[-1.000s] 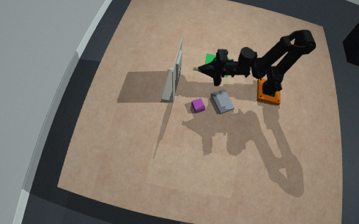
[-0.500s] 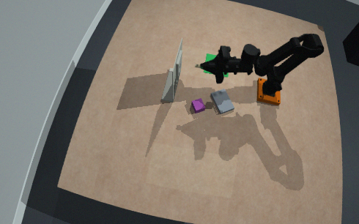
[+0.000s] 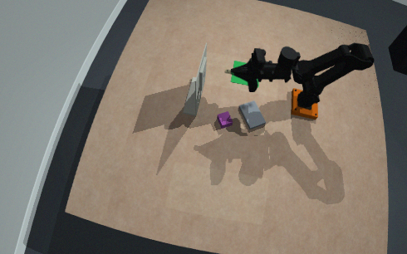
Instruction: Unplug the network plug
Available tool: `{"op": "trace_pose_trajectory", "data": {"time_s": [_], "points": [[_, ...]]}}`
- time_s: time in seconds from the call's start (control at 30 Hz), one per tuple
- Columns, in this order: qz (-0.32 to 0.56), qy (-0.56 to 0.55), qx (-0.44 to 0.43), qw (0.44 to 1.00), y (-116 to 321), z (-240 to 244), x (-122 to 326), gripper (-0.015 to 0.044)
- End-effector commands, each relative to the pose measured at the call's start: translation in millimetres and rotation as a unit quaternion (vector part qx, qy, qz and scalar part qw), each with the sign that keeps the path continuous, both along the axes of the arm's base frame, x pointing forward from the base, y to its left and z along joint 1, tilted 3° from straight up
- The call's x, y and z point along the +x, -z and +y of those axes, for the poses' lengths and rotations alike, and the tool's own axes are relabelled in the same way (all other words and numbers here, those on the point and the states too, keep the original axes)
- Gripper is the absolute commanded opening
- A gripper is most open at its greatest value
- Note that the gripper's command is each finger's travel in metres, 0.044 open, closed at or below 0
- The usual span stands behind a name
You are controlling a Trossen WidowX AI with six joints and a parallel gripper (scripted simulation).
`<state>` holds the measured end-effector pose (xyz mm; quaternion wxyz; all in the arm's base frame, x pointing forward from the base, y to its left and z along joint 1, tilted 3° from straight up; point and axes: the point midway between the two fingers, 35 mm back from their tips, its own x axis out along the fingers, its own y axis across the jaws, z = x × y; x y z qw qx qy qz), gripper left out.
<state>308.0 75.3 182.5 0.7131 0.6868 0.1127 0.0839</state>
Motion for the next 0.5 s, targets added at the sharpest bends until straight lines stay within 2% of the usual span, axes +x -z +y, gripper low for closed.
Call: {"op": "trace_pose_trajectory", "data": {"time_s": [0.0, 0.47], "points": [[-0.006, 0.002, 0.003, 1.000, -8, -1, -2, 0.0000], [0.120, 0.085, -0.013, 0.989, 29, -46, 12, 0.0000]]}}
